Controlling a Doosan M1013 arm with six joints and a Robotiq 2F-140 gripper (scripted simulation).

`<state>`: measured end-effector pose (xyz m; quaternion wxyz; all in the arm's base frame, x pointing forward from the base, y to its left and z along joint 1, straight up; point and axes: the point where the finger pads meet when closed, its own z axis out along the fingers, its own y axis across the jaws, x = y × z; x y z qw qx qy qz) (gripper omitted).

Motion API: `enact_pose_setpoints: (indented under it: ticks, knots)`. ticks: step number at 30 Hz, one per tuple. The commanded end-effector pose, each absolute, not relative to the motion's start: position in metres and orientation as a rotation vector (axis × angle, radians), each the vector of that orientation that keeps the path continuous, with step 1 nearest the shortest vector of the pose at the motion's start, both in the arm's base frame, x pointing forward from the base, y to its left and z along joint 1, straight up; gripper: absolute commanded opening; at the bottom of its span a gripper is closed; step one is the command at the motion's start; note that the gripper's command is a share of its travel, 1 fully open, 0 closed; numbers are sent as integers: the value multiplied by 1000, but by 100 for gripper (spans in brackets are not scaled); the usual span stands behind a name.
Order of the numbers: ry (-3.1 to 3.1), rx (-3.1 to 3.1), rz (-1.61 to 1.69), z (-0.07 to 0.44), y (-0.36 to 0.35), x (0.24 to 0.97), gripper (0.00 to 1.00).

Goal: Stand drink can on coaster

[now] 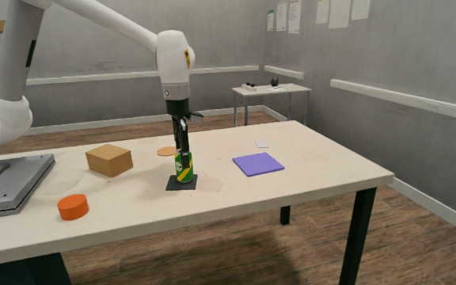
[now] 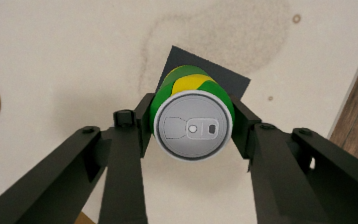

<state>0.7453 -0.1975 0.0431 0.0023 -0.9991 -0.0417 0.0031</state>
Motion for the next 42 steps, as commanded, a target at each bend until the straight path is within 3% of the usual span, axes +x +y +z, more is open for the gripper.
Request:
enact_pose_setpoints:
  ticks: [1,27,42]
  knots:
    - [-141,-3132,4,40,-197,747,10]
    - [-141,-3132,4,41,-197,747,10]
    - [-142,-3133,2,111,-198,748,10]
